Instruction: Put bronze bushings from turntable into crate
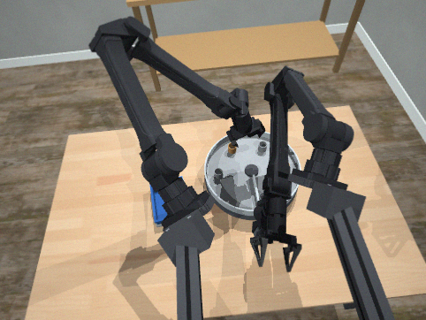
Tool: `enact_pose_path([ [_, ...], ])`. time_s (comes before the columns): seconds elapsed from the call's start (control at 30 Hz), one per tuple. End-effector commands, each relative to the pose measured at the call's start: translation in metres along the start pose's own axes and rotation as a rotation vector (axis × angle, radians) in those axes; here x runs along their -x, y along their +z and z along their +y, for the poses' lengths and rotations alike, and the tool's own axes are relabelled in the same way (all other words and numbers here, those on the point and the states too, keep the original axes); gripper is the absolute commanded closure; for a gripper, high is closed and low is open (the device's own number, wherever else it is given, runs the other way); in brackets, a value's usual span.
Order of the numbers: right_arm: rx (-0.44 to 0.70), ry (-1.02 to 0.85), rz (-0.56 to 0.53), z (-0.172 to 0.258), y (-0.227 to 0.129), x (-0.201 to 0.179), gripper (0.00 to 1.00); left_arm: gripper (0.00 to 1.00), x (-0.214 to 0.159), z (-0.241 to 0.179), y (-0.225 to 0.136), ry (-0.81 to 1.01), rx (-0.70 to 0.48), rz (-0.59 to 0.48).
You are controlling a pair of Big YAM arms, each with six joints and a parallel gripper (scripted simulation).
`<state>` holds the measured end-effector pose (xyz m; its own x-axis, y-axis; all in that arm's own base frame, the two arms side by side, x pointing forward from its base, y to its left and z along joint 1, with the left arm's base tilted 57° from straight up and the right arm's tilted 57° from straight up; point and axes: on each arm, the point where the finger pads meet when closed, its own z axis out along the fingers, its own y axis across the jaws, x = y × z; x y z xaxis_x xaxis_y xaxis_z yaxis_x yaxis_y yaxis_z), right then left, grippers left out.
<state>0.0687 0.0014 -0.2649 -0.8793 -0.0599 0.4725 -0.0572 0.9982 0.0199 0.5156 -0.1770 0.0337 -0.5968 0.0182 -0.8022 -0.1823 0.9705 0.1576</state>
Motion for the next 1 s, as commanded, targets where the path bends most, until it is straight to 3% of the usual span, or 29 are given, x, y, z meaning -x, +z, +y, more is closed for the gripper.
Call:
enact_pose_path([
  [0.0, -0.002, 0.036, 0.039, 0.000, -0.001, -0.014, 0.00, 0.00, -0.004, -0.005, 0.000, 0.005, -0.006, 0.005],
  [0.43, 0.009, 0.057, 0.039, -0.001, -0.001, -0.014, 0.00, 0.00, -0.004, -0.005, 0.000, 0.005, -0.006, 0.005],
  [0.83, 0.099, 0.216, 0.037, -0.011, 0.000, -0.016, 0.00, 0.00, -0.004, -0.005, 0.000, 0.005, -0.006, 0.005],
  [0.87, 0.114, 0.242, 0.037, -0.013, 0.000, -0.016, 0.00, 0.00, -0.030, -0.017, -0.003, 0.028, 0.004, 0.011],
  [0.97, 0.164, 0.331, 0.036, -0.018, 0.001, -0.018, 0.00, 0.00, -0.032, -0.016, -0.003, 0.036, 0.007, 0.020],
])
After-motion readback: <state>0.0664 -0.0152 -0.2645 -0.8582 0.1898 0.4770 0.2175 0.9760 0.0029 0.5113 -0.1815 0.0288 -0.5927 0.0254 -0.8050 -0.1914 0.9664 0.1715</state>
